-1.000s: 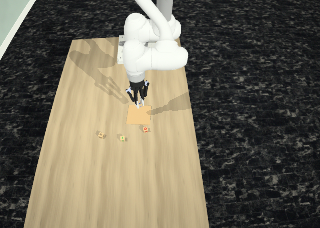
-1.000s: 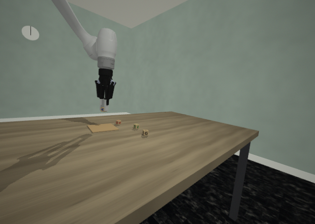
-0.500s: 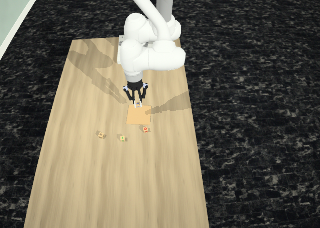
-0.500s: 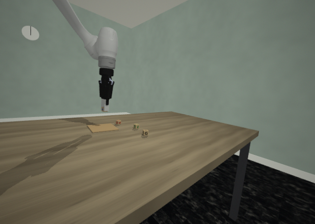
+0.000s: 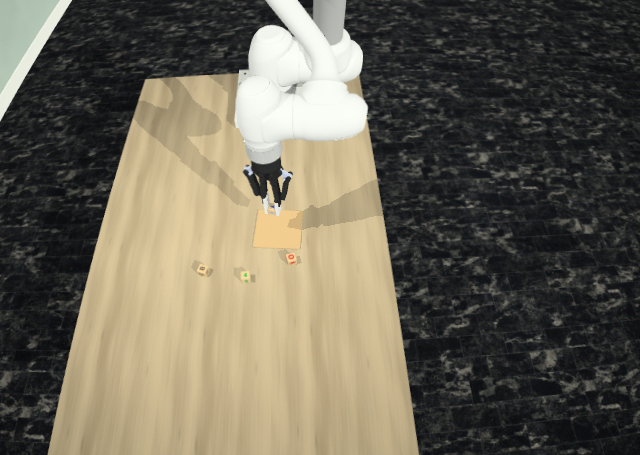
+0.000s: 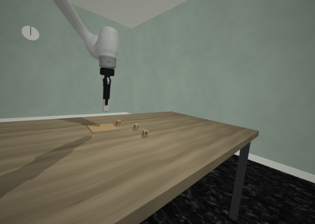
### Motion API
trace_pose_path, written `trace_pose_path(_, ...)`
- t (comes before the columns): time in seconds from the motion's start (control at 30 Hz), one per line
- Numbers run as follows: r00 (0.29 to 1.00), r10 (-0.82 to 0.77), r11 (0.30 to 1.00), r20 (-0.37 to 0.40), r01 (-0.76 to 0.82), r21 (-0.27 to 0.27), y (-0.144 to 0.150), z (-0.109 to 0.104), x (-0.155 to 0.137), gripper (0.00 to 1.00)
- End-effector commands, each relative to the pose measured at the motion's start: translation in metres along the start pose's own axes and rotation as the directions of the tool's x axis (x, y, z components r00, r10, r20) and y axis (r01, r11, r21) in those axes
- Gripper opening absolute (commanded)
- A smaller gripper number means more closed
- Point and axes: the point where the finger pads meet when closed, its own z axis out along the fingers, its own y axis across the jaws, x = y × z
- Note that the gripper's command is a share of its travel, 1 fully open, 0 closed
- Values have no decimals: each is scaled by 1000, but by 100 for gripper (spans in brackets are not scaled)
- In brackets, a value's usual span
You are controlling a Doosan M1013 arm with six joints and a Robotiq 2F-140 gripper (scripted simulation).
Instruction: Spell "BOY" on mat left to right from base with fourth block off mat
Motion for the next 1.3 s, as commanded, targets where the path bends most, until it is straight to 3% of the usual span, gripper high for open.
trace_pose_path(0.0, 990, 138, 990, -1, -138, -6, 5, -2, -1, 13)
trace_pose_path(0.37, 926, 376, 926, -2, -376, -6, 11, -2, -1, 13)
trace_pose_path(0.87, 672, 741, 672, -4, -741, -4, 22, -2, 0, 13)
trace_pose_path(0.93, 672, 741, 672, -4, -741, -4, 22, -2, 0, 13)
trace_pose_path(0.97, 618, 786, 618, -5, -786, -4, 23, -2, 0, 13)
trace_pose_path(1.27, 413, 911, 413, -5, -911, -2, 29, -2, 0, 13)
